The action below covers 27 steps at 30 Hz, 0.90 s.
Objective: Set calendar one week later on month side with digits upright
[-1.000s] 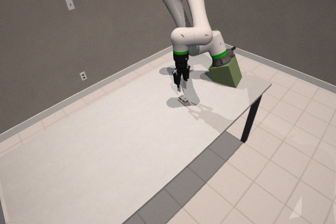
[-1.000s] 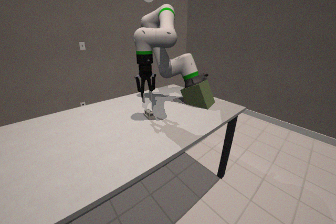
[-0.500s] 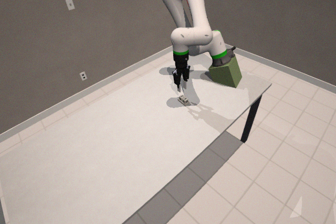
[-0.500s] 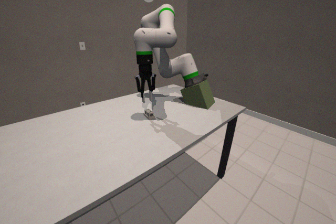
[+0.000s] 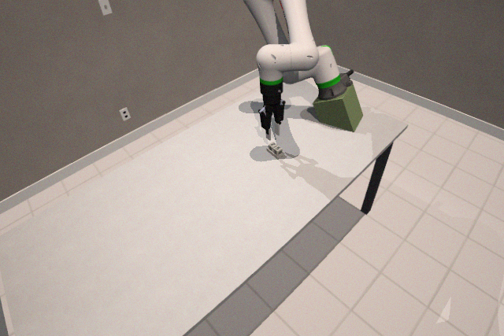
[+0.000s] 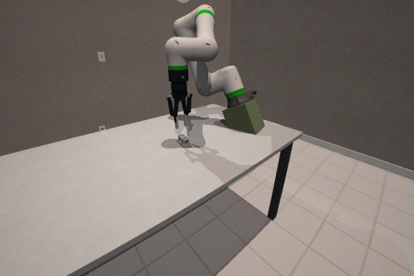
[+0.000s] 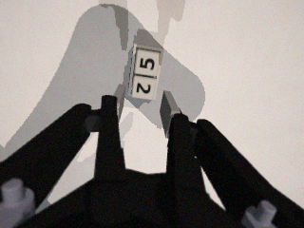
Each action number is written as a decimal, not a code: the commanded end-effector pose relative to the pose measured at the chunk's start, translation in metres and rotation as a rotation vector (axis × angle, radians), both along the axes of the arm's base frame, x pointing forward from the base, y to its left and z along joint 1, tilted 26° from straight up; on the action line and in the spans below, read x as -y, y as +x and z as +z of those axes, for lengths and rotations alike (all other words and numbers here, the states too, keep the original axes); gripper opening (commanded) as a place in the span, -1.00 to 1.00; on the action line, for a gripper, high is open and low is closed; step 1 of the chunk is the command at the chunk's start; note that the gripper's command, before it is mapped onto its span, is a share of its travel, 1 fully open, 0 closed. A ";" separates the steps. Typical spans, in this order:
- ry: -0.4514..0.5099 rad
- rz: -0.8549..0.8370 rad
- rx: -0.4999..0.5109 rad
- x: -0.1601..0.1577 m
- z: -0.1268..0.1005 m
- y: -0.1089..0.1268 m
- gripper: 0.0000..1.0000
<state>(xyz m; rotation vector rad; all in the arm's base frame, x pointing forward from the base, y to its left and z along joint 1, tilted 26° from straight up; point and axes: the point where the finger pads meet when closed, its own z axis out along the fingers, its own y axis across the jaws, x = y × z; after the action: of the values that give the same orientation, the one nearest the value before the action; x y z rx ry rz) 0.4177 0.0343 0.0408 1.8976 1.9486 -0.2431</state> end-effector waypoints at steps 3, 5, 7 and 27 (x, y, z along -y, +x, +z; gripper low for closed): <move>0.000 0.000 0.000 0.003 -0.008 0.002 -0.42; 0.000 0.000 0.000 0.005 -0.011 0.002 -0.42; 0.000 0.000 0.000 0.005 -0.011 0.002 -0.42; 0.000 0.000 0.000 0.014 -0.032 0.006 -0.42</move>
<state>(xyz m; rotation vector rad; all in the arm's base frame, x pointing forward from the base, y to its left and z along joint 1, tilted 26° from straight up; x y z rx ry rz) 0.4236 0.0206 0.0108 1.8976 1.9486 -0.2431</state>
